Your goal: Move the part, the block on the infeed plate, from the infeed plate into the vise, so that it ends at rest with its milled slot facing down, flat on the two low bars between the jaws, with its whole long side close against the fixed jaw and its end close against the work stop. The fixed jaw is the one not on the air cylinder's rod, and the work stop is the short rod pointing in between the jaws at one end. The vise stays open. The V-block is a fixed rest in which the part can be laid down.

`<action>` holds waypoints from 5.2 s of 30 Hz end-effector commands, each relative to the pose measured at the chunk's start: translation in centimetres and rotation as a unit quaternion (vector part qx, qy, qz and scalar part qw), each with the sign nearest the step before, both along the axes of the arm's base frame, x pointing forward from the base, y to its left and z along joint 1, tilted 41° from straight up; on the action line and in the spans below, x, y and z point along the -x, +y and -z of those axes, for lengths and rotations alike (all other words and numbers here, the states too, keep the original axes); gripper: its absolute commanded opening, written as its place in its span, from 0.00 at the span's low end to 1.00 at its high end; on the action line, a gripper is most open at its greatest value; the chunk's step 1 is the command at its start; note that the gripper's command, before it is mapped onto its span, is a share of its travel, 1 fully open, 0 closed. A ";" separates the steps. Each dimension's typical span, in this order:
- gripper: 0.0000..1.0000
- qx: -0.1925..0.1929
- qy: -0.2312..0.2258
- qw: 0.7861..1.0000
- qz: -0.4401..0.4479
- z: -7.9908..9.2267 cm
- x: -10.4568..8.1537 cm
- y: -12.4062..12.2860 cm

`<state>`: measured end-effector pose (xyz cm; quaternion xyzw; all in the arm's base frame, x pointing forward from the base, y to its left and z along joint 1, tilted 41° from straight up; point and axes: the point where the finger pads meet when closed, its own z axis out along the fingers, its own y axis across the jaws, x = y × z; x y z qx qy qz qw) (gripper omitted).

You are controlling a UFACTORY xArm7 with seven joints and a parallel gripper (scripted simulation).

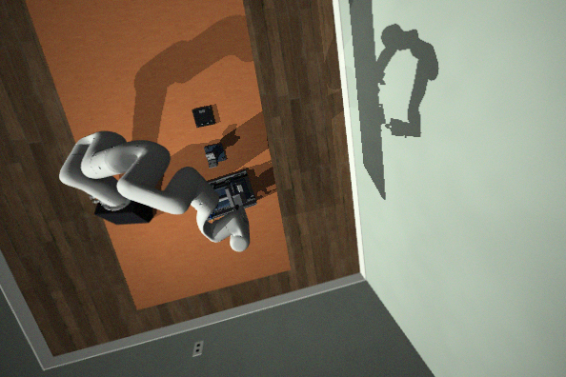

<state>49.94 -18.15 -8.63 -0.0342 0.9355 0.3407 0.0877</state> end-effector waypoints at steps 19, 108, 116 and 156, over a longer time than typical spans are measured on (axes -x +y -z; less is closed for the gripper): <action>0.00 0.002 -0.001 1.000 0.001 -0.1 -0.1 -0.3; 0.00 0.002 -0.001 1.000 0.001 0.6 -0.2 0.4; 0.00 0.002 -0.001 1.000 0.001 0.6 -0.2 0.4; 0.00 0.002 -0.001 1.000 0.001 0.3 -0.1 0.8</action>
